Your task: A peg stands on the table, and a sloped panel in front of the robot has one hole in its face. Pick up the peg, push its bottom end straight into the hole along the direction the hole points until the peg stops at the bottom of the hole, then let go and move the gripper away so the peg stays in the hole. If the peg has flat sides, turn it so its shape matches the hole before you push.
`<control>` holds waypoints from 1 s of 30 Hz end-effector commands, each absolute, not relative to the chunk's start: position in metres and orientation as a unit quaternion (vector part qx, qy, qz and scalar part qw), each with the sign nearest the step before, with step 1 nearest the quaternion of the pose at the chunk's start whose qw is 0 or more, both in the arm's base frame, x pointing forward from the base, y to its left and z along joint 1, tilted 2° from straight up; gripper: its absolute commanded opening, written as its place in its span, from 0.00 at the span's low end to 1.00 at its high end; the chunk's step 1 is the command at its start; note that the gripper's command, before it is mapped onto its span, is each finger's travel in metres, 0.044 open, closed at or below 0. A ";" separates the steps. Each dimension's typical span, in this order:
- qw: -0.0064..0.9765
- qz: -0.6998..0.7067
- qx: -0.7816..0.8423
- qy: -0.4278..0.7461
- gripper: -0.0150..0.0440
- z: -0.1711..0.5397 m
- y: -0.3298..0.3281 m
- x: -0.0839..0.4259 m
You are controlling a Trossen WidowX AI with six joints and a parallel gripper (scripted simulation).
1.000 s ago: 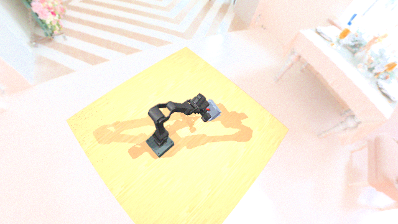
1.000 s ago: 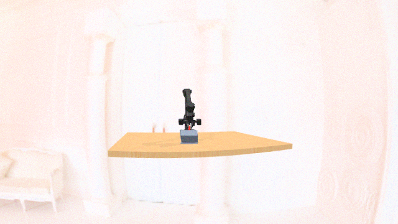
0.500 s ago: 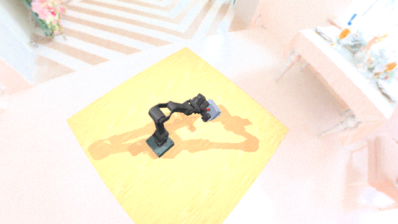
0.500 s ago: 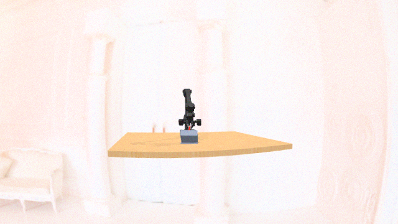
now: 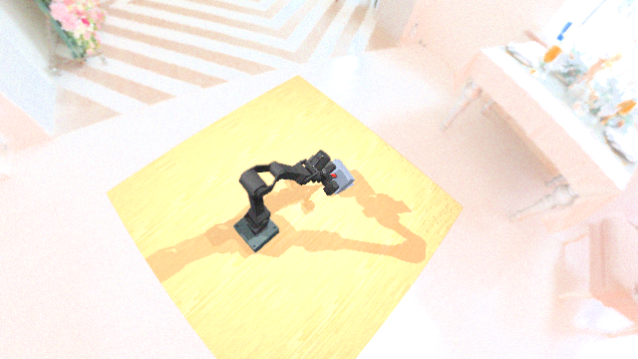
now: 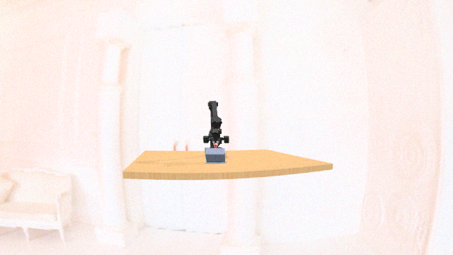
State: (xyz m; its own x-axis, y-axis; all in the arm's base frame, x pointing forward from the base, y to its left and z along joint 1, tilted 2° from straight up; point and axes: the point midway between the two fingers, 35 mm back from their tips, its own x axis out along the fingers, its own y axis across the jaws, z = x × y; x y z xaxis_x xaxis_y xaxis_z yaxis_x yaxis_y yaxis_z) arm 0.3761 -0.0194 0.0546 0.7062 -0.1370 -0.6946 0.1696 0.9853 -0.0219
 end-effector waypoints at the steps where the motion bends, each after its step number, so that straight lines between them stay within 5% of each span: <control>1: 0.922 -0.083 0.022 0.376 0.25 0.052 -0.020 0.377; 30: 0.923 -0.083 0.022 0.376 0.25 0.047 -0.020 0.384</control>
